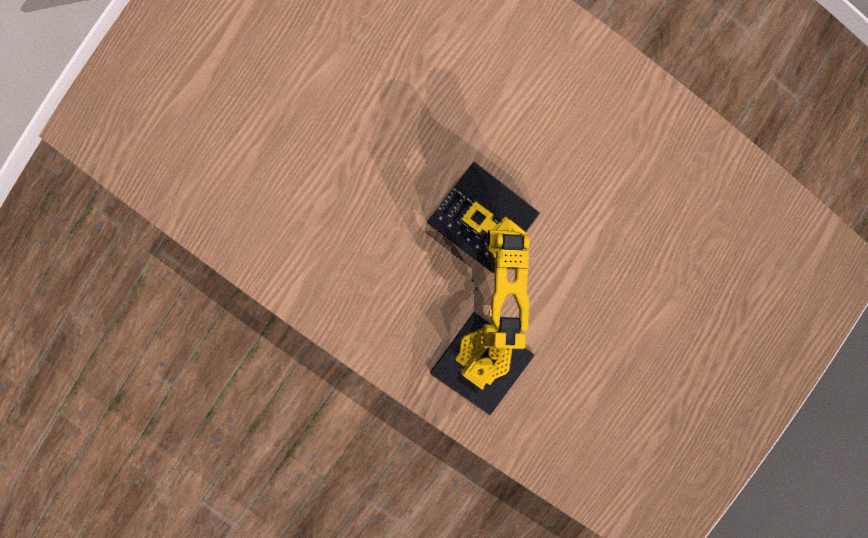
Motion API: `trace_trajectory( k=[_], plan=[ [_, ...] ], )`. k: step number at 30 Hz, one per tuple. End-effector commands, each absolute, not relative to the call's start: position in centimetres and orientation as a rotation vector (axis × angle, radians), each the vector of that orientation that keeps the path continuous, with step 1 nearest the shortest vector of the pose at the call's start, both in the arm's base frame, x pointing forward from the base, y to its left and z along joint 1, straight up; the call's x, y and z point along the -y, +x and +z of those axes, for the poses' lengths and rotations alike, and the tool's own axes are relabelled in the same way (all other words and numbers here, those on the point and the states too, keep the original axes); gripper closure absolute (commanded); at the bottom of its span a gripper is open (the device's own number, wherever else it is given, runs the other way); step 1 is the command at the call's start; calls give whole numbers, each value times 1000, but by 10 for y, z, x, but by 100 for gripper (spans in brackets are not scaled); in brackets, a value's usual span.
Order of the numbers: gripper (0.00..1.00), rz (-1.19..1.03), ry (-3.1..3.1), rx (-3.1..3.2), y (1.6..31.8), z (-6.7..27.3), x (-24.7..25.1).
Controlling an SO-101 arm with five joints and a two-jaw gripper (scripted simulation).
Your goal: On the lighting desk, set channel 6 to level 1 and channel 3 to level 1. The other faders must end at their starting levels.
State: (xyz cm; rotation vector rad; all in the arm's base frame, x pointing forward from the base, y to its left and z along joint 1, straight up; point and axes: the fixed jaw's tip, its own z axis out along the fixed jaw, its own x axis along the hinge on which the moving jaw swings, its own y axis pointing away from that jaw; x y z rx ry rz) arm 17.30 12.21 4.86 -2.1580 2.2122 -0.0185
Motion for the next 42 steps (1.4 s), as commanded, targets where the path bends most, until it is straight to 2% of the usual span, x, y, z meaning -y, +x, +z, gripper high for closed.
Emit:
trace_trajectory(
  k=[1,42],
  plan=[
    [100,-1,-2208,-2231,163,42,-122],
    [100,-1,-2208,-2231,177,43,-121]
  ],
)
